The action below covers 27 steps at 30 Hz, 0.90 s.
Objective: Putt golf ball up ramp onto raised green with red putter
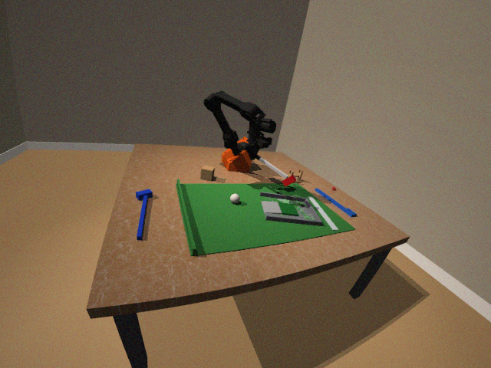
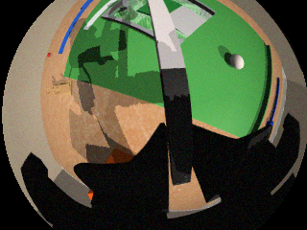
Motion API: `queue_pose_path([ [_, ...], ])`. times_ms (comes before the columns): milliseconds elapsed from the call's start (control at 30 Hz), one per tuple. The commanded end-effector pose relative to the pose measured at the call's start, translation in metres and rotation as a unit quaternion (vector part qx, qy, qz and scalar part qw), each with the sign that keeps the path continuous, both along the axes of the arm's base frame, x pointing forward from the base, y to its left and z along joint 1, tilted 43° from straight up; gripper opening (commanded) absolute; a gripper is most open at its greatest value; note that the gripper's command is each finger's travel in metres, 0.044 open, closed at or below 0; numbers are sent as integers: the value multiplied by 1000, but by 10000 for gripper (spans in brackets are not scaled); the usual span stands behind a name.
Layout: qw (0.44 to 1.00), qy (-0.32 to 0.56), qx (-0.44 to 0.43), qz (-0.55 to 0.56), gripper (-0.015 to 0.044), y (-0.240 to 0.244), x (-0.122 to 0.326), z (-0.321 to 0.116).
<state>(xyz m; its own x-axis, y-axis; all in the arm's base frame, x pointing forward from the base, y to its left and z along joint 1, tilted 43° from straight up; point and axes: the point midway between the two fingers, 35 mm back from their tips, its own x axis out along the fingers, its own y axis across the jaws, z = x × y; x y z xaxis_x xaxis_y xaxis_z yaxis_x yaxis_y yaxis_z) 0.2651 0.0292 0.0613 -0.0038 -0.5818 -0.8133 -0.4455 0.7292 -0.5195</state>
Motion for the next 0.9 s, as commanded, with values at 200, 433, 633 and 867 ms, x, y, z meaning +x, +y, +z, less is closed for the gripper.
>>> queue_pose_path([
  [200, 981, -116, -30, -151, 0, -45, -18, 42],
  [433, 945, -198, -55, -255, 0, -76, -37, 69],
  [633, 920, -238, -67, -304, 0, -90, -49, 81],
  [867, 920, -238, -67, -304, 0, -94, -49, 76],
])
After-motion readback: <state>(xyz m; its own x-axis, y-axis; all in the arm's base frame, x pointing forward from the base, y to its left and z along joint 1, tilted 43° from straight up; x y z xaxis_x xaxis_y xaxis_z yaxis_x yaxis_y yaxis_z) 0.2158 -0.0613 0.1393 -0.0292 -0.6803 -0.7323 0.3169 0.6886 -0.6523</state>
